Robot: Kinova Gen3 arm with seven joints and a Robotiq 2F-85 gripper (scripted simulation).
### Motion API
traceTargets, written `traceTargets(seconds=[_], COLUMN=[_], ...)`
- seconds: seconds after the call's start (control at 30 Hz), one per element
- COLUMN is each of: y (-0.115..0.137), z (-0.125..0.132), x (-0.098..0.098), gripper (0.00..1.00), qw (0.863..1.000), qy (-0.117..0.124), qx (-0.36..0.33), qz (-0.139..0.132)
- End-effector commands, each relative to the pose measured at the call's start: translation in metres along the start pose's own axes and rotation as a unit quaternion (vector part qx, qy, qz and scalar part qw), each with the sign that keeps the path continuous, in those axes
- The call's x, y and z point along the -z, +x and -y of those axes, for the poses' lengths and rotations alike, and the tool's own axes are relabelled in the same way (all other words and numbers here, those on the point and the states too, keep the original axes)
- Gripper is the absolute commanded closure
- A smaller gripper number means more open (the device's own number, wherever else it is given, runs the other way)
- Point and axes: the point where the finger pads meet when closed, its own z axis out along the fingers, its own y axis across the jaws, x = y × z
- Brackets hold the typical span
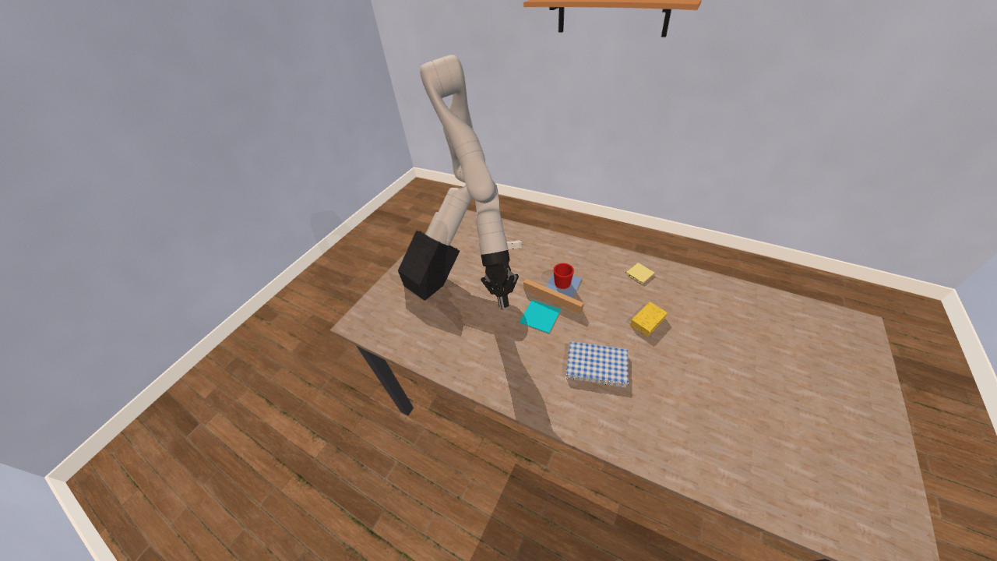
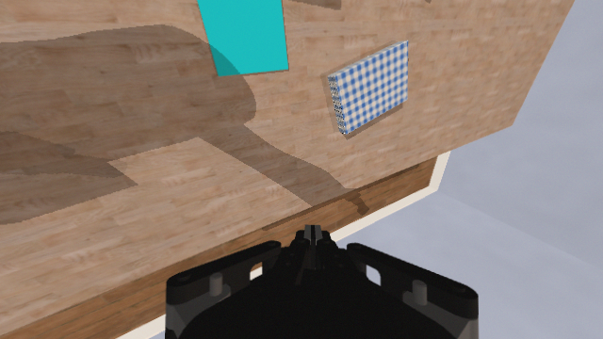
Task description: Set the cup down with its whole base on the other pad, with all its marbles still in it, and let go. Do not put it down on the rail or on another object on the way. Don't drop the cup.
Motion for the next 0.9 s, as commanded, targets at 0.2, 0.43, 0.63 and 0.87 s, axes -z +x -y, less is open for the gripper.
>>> traceTargets(seconds=[0.2, 0.43, 0.63, 0.87], y=[0.011, 0.025, 0.039, 0.039], z=[-0.004, -0.007, -0.009, -0.009], x=[-0.001, -0.002, -0.003, -0.003], gripper=[1.0, 1.0, 1.0, 1.0], qw=[1.0, 1.0, 0.999, 0.999], qy=[0.004, 0.012, 0.021, 0.021], qx=[0.001, 0.001, 0.001, 0.001], qz=[-0.008, -0.017, -0.025, -0.025])
